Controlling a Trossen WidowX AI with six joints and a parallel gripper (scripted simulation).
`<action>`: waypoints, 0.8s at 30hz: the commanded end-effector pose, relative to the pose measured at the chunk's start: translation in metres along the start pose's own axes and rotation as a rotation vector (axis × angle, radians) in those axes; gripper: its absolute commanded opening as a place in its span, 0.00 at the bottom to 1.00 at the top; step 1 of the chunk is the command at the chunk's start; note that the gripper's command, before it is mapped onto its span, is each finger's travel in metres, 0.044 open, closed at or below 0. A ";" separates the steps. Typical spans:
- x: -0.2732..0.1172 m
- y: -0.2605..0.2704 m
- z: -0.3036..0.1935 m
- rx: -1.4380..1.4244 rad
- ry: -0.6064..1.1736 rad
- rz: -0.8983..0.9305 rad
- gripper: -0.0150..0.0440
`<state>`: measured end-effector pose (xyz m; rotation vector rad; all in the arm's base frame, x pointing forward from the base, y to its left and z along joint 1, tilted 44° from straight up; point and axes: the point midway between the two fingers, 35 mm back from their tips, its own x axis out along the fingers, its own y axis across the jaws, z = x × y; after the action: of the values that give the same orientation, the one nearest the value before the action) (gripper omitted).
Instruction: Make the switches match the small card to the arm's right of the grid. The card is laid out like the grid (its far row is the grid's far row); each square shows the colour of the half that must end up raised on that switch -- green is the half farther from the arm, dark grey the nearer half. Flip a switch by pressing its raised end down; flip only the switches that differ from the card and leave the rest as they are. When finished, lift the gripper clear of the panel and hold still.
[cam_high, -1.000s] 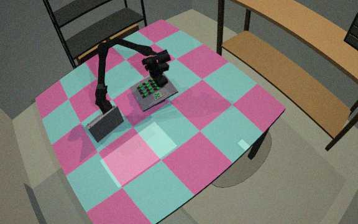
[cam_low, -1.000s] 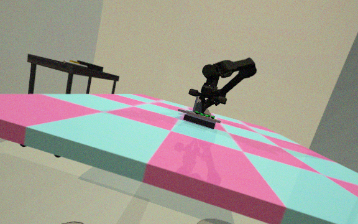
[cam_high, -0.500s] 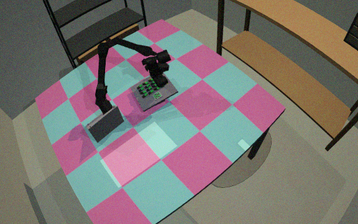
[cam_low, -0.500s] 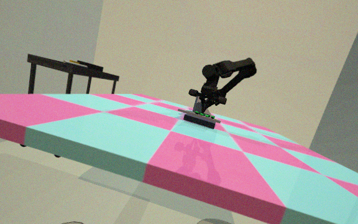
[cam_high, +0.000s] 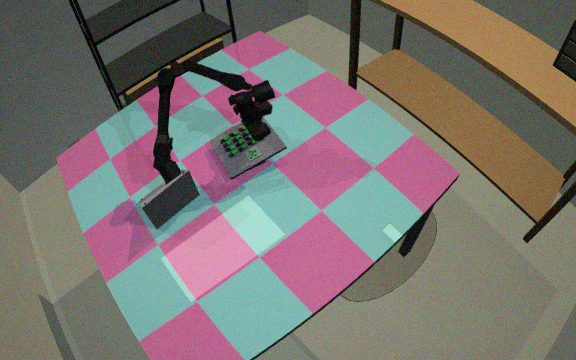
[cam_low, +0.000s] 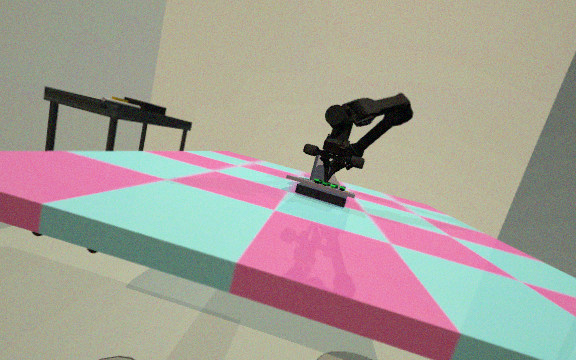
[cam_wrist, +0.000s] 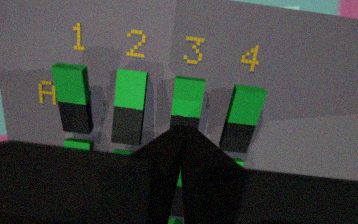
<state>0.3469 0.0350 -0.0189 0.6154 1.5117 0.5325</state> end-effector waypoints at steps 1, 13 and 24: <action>0.002 0.000 0.000 0.005 0.000 0.005 0.25; -0.064 -0.001 0.003 0.005 0.026 0.002 0.25; -0.064 0.053 -0.037 0.007 0.029 0.005 0.25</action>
<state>0.3232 0.0221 0.0539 0.6155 1.5456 0.5413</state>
